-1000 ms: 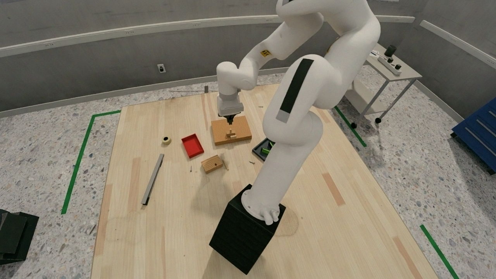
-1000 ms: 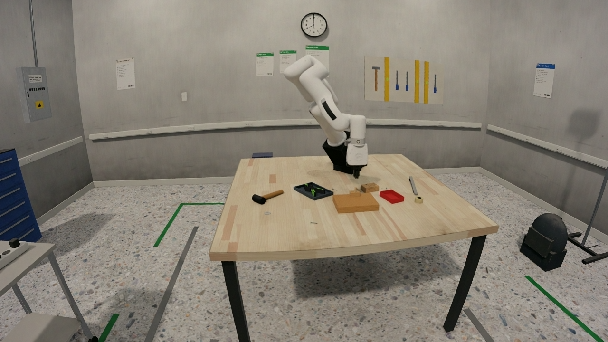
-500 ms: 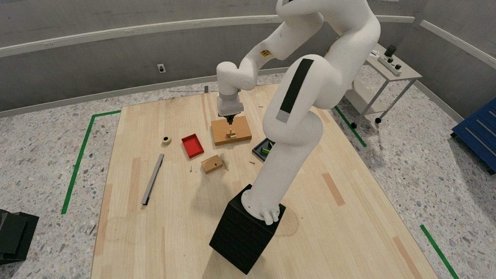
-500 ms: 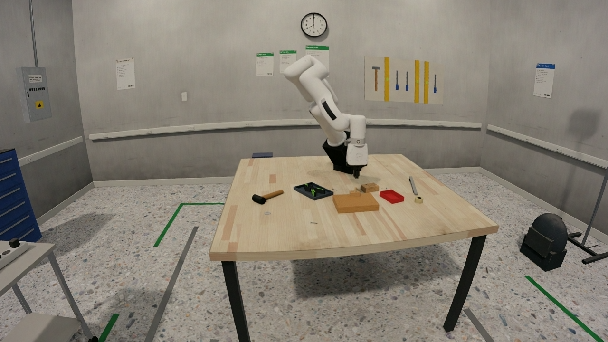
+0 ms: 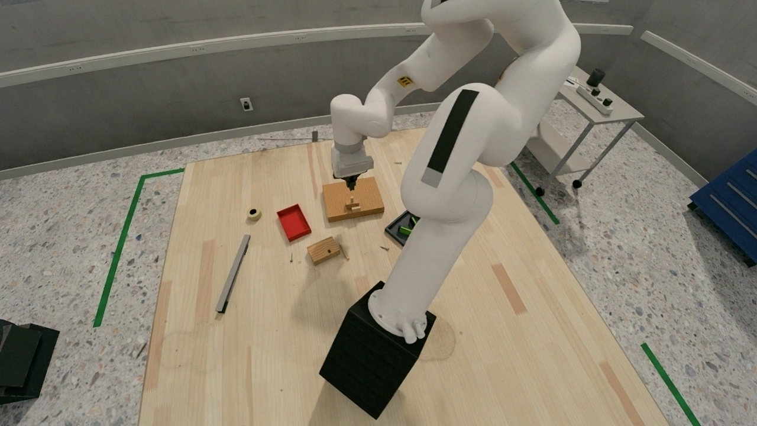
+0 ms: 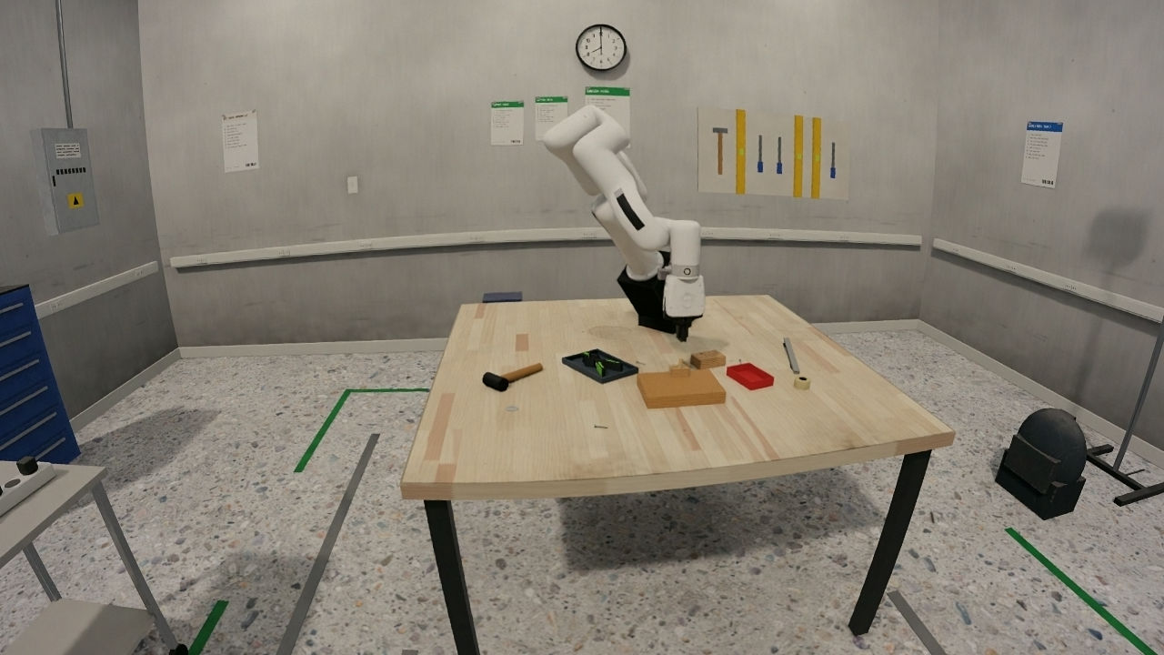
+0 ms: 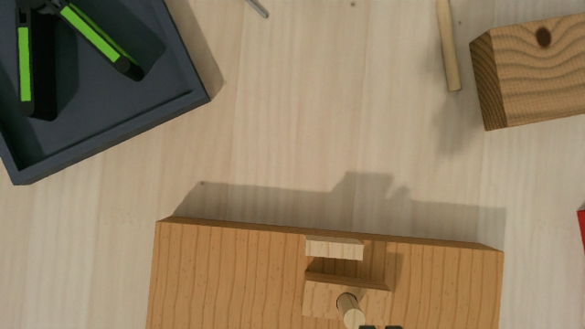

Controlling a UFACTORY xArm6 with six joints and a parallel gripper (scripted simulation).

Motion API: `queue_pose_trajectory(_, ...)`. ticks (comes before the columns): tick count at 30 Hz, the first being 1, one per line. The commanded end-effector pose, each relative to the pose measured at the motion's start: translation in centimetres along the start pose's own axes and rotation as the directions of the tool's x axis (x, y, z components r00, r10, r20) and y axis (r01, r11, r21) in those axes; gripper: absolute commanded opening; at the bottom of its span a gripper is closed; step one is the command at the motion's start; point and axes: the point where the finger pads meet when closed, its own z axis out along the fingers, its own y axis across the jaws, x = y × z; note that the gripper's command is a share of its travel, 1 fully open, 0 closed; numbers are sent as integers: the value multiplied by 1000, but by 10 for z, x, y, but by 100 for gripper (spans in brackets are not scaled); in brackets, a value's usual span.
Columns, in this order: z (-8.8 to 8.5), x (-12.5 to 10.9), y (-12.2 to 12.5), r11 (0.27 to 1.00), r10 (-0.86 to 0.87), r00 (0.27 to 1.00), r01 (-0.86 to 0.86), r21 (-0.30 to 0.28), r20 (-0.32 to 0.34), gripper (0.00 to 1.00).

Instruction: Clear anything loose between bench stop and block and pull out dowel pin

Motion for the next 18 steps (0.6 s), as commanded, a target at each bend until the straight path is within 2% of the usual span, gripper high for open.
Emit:
queue_pose_trajectory(1, -1, -1, 0, 998, -62, 998, 62, -1, 2, 0)
queue_pose_trajectory(13, -1, -1, 0, 966, -257, 966, 257, -1, 2, 0)
queue_pose_trajectory(18, 0, -1, 0, 924, -384, 924, 384, 0, 2, 0)
